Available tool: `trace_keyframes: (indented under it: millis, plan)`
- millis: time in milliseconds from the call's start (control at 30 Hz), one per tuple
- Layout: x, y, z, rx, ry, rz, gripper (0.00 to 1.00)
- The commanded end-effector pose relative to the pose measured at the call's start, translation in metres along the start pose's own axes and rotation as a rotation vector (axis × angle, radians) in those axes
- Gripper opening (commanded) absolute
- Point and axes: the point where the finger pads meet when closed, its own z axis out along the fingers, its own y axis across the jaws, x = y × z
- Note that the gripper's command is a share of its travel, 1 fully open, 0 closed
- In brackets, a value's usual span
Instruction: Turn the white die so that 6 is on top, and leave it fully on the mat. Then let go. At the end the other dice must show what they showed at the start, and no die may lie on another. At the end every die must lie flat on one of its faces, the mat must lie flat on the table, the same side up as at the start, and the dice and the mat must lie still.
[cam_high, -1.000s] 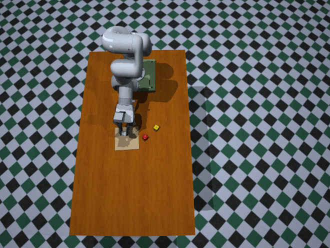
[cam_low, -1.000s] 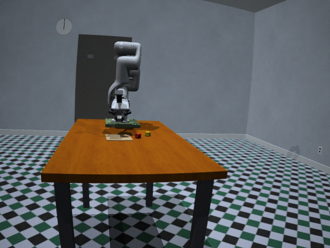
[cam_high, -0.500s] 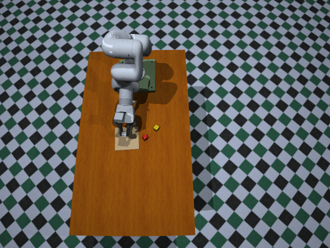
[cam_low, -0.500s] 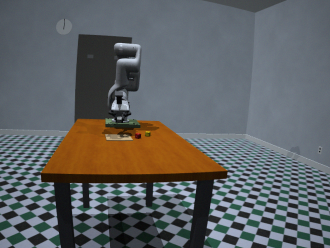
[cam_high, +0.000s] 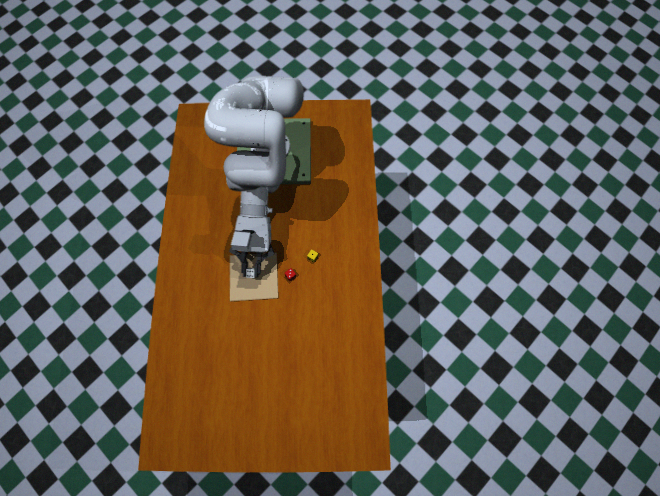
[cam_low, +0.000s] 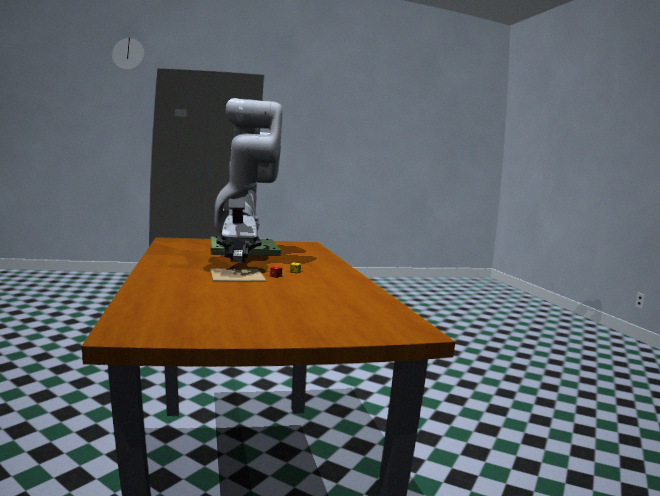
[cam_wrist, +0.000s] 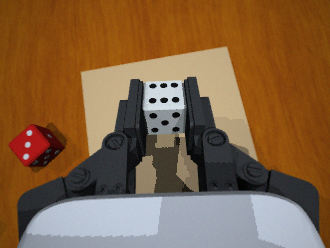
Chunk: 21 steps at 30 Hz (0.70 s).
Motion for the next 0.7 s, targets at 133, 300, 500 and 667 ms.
trace_keyframes:
  millis: [133,300,500,667]
  plan:
    - [-0.014,0.000,0.009,0.000,0.007,0.000,0.21]
    - [-0.017,0.000,0.011,0.000,0.007,0.000,0.21]
    - [-0.017,0.000,0.011,0.000,0.007,0.000,0.21]
    - [-0.017,0.000,0.011,0.000,0.007,0.000,0.21]
